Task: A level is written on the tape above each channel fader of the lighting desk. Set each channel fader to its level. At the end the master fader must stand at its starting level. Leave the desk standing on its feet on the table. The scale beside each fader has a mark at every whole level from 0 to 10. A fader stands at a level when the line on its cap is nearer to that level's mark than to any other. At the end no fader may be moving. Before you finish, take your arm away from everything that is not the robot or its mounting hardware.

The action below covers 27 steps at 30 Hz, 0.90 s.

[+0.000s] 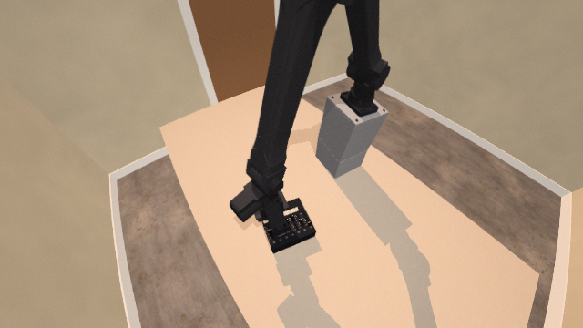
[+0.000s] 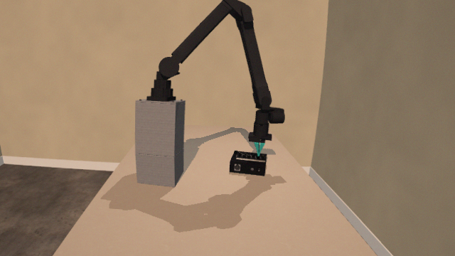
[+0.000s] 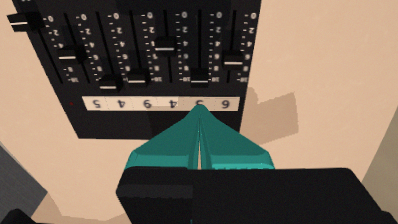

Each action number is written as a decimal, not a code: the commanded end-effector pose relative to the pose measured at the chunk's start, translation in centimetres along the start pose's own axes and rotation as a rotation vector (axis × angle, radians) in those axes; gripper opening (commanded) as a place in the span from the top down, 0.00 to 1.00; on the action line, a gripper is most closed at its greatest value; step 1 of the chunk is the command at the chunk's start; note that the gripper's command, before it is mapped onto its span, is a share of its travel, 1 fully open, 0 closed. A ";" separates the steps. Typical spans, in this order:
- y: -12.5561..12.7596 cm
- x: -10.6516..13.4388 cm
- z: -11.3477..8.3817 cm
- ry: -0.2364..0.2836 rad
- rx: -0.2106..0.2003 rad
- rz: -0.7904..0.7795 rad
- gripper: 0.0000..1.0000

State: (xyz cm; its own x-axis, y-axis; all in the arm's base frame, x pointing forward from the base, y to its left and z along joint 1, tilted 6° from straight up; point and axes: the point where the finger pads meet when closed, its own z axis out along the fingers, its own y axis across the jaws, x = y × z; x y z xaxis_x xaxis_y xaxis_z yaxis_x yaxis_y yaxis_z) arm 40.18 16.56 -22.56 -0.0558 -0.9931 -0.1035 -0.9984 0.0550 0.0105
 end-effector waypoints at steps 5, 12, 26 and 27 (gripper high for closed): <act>-1.0 -0.8 0.3 -0.010 0.019 0.000 1.00; -1.1 -0.9 0.1 -0.012 0.024 0.000 1.00; -1.0 -0.8 0.1 -0.012 0.022 0.000 1.00; -1.0 -0.8 0.1 -0.012 0.022 0.000 1.00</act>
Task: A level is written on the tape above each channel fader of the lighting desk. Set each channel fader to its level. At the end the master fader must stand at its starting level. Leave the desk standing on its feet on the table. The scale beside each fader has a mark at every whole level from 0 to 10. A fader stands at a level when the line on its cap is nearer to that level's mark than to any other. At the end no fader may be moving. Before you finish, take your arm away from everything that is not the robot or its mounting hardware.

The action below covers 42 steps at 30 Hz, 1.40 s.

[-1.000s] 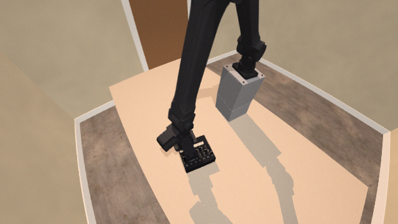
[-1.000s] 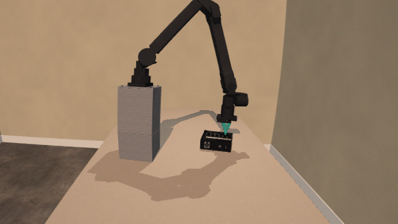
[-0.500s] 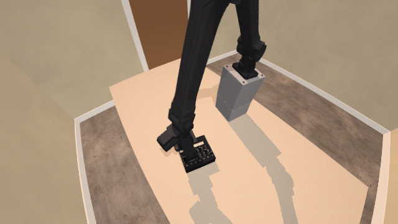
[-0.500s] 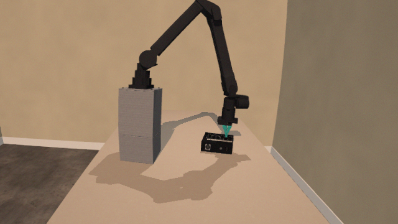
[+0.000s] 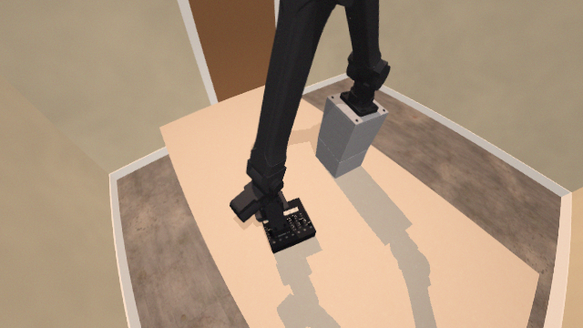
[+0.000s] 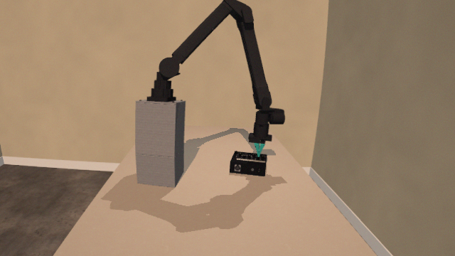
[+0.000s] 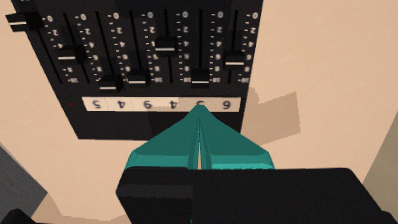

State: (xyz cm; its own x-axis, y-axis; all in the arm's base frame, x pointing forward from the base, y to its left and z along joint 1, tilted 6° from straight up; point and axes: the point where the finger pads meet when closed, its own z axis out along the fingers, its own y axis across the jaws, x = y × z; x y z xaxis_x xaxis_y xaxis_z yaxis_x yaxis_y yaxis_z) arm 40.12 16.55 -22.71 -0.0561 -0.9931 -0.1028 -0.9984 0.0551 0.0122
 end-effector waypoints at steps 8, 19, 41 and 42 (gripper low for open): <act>-1.0 -0.9 0.0 -0.012 0.024 0.000 1.00; -1.0 -0.9 0.0 -0.012 0.024 0.000 1.00; -0.5 0.1 0.1 -0.007 0.012 -0.008 1.00; -0.5 0.1 0.1 -0.007 0.012 -0.008 1.00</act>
